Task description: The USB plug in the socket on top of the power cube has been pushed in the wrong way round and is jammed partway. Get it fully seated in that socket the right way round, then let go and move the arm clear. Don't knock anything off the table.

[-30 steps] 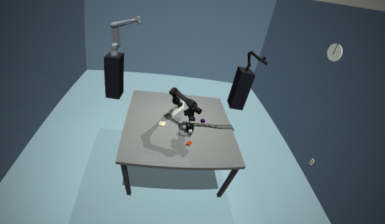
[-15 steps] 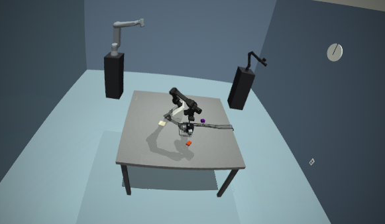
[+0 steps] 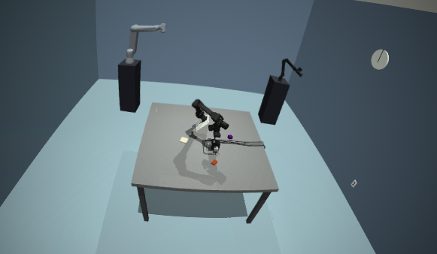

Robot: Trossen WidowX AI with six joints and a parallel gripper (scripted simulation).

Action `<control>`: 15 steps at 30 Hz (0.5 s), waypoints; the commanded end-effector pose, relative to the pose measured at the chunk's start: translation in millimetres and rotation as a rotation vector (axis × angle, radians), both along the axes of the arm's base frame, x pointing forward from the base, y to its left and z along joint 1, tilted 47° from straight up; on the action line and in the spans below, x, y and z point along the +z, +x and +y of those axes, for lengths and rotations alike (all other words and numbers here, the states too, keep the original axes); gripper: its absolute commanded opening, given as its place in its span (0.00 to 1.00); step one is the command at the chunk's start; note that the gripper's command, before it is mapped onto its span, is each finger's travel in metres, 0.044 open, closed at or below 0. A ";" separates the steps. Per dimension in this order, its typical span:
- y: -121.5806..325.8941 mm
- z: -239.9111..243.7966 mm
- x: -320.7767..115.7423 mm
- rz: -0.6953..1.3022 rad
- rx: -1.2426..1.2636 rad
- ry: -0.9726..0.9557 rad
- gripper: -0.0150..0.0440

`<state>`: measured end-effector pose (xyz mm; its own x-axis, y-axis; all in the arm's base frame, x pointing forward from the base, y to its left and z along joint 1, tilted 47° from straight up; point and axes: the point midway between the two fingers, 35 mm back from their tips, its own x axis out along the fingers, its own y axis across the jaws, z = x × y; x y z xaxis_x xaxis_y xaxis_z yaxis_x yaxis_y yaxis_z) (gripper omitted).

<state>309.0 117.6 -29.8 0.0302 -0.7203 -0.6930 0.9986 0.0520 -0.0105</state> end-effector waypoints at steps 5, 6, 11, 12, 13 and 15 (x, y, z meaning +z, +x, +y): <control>-0.4 -0.2 -0.8 0.005 0.002 0.012 0.25; -0.4 -0.3 -0.9 0.006 0.002 0.013 0.25; -0.3 -0.8 -1.2 0.006 0.002 0.018 0.25; -0.3 -0.9 -1.3 0.006 0.002 0.018 0.25; -0.3 -1.0 -1.4 0.006 0.002 0.019 0.25; -0.2 -1.2 -1.5 0.006 0.002 0.021 0.25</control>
